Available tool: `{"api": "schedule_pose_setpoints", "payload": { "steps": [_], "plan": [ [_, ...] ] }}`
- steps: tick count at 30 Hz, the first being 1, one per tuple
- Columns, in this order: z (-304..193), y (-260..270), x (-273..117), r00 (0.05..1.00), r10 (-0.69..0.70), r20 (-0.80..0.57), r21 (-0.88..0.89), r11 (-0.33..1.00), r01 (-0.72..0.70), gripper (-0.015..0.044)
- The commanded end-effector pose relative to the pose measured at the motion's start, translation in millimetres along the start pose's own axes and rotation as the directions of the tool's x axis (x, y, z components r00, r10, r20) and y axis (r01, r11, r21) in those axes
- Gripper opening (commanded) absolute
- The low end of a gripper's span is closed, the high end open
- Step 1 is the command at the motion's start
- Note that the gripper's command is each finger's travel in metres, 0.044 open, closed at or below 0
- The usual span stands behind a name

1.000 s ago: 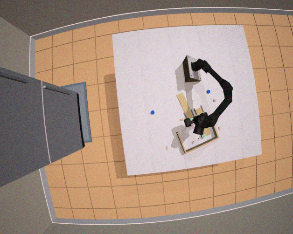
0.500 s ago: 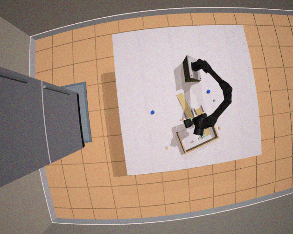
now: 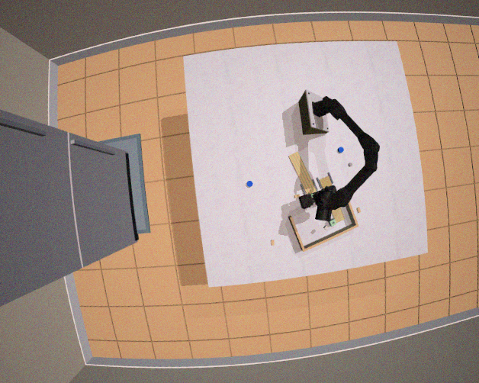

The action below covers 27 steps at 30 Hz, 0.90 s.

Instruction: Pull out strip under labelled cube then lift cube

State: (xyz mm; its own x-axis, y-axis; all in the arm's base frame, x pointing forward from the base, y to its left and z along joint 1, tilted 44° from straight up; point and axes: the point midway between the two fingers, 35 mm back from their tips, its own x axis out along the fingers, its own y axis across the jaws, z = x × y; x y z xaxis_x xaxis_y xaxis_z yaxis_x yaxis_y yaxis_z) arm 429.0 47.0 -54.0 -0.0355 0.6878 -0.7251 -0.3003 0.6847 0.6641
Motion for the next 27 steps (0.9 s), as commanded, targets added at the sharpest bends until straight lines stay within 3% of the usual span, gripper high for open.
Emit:
{"api": "schedule_pose_setpoints", "payload": {
  "steps": [1,10,14,21,25,27],
  "plan": [
    [-2.4,1.4,8.9,1.000,0.008,-0.005,0.008,1.000,-0.008,0.0250],
    [-2.9,1.6,14.5,1.000,0.009,-0.005,0.008,1.000,-0.009,0.0250],
    [-1.4,1.0,12.4,1.000,0.003,-0.004,0.000,1.000,-0.003,0.0145],
    [-1.4,1.0,12.4,1.000,0.003,-0.004,0.000,1.000,-0.003,0.0098],
    [-3.6,1.6,10.4,1.000,0.003,-0.004,0.001,1.000,-0.003,0.0000],
    [-9.7,3.0,4.9,1.000,0.003,-0.004,0.002,1.000,-0.003,0.0000]
  ]
}}
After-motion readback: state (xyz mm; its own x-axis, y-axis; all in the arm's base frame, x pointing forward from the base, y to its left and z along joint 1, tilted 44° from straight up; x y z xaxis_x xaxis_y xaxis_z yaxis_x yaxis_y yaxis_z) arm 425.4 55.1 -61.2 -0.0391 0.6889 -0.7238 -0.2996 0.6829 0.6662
